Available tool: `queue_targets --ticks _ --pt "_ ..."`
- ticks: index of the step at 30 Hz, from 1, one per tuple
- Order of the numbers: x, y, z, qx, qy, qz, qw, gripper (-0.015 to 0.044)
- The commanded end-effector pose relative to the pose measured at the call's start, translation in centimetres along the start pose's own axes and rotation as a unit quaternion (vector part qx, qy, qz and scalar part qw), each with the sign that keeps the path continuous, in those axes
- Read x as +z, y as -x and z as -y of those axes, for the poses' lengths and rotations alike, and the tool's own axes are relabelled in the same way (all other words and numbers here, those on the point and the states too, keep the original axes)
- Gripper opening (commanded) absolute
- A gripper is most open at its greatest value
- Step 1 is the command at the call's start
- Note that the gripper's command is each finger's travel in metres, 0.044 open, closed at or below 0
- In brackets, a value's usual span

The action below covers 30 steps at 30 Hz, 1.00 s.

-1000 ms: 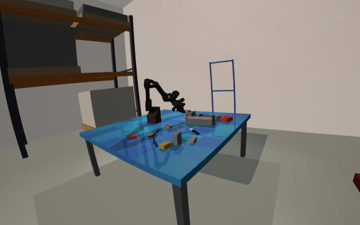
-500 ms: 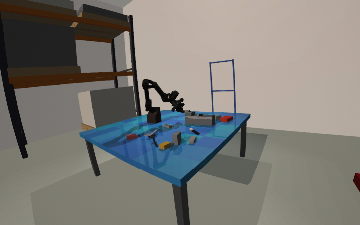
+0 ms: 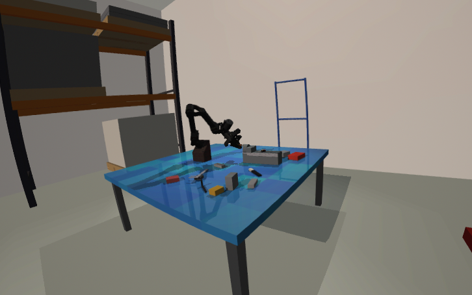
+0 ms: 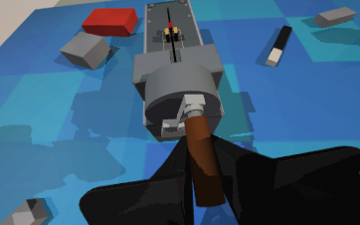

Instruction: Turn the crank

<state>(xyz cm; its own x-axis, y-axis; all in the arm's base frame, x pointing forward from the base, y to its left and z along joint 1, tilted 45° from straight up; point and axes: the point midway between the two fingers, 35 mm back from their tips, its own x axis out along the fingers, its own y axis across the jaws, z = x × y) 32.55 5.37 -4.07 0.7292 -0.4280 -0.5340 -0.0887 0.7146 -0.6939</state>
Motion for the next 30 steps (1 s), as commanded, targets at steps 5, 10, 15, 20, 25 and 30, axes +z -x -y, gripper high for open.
queue_targets --ticks 5,10,15,20,25,30 --pt "-0.23 -0.22 1.04 -0.012 -0.005 -0.003 1.0 0.0" --pt "-0.33 -0.31 1.2 -0.012 -0.005 -0.003 1.0 0.0" --pt "-0.43 -0.4 1.36 -0.012 -0.005 -0.003 1.0 0.0" --pt "-0.53 -0.51 1.5 -0.012 -0.005 -0.003 1.0 0.0" --pt "-0.64 -0.61 1.63 -0.012 -0.004 -0.003 1.0 0.0" --pt "-0.76 -0.73 1.76 -0.012 -0.004 -0.003 1.0 0.0"
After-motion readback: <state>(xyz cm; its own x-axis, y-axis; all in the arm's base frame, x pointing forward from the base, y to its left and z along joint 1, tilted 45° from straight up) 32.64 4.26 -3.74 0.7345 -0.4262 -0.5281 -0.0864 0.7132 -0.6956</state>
